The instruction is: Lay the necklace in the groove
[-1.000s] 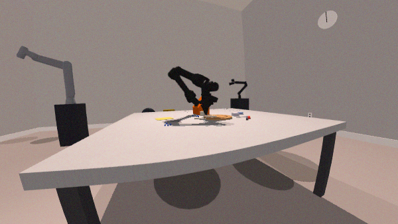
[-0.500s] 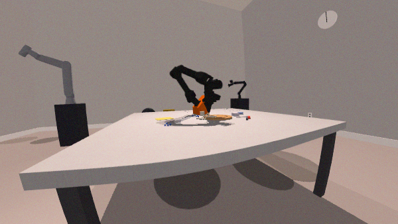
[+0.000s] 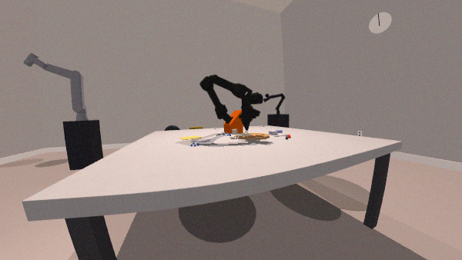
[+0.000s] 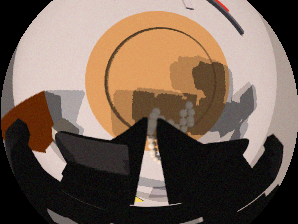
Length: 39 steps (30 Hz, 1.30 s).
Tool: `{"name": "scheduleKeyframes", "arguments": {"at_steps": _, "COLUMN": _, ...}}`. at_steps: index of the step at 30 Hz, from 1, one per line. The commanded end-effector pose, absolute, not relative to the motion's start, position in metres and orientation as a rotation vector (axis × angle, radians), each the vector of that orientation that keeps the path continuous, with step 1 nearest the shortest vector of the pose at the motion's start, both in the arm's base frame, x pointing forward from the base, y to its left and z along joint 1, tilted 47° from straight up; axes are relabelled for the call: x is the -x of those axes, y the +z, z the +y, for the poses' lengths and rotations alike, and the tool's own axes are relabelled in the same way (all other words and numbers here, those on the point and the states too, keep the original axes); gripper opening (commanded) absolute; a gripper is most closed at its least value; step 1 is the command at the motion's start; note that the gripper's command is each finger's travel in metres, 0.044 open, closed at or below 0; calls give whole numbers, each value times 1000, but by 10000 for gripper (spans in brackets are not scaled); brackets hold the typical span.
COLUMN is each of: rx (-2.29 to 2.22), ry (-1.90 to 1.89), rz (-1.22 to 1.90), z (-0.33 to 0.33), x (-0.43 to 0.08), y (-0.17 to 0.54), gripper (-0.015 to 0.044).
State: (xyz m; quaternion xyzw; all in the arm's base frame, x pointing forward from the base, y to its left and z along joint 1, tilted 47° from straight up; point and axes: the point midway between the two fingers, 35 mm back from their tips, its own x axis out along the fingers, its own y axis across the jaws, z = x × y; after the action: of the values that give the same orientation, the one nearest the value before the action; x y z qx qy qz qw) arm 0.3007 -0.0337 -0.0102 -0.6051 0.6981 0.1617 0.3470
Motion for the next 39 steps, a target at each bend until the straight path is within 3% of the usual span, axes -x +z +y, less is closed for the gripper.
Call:
{"name": "scheduleKeyframes", "arguments": {"at_steps": 1, "rx": 1565, "ry": 422, "rz": 1816, "z": -38, "x": -299, "y": -15, "gripper": 0}}
{"name": "scheduleKeyframes", "arguments": {"at_steps": 24, "rx": 1565, "ry": 421, "rz": 1817, "z": -49, "x": -298, "y": -26, "gripper": 0}}
{"name": "scheduleKeyframes", "arguments": {"at_steps": 39, "rx": 1567, "ry": 422, "rz": 1809, "z": -42, "x": -300, "y": -21, "gripper": 394}}
